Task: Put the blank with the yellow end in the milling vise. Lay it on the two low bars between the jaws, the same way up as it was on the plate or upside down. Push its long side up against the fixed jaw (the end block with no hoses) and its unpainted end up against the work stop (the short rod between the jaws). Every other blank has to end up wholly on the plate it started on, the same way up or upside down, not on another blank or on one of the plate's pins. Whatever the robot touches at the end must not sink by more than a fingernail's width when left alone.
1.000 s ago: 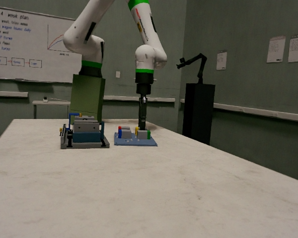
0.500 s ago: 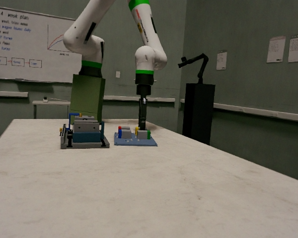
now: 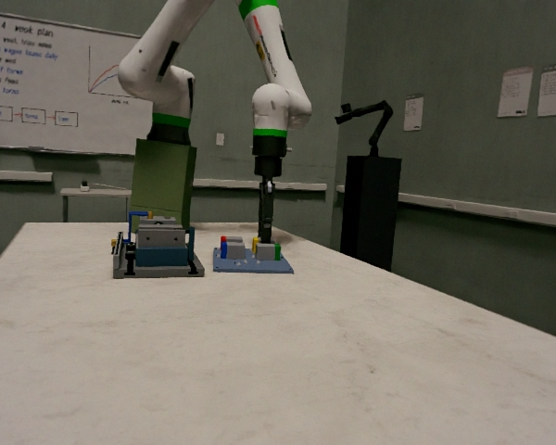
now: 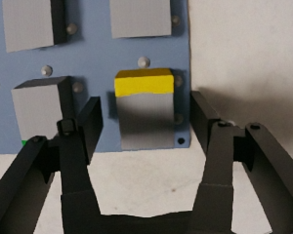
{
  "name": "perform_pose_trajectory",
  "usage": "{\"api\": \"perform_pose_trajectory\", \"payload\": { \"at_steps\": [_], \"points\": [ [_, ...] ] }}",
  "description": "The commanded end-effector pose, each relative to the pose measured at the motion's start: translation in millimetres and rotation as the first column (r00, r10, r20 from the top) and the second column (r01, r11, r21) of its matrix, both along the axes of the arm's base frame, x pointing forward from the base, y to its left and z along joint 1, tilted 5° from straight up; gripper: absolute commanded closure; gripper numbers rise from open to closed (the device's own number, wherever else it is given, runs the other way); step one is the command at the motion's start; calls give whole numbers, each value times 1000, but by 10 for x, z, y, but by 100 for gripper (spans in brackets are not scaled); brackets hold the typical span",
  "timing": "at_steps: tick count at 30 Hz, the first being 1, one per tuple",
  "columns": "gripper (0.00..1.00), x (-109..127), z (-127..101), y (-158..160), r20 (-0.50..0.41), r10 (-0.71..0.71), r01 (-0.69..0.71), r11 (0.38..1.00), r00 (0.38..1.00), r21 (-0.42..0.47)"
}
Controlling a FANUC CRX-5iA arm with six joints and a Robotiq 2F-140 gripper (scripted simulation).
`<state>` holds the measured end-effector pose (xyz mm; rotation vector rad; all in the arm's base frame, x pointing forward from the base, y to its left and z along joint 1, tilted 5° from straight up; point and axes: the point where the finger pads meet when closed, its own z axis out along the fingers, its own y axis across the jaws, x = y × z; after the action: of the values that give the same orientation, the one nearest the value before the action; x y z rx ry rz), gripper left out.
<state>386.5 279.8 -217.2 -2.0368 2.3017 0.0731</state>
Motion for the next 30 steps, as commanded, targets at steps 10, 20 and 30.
{"api": "perform_pose_trajectory", "payload": {
  "at_steps": [10,20,30],
  "points": [
    [46,5,32,2,1,0,0,1000,1000,1],
    [46,5,44,1,1,0,0,1000,1000,1],
    [46,4,55,0,1,0,0,1000,1000,1]
  ]
}}
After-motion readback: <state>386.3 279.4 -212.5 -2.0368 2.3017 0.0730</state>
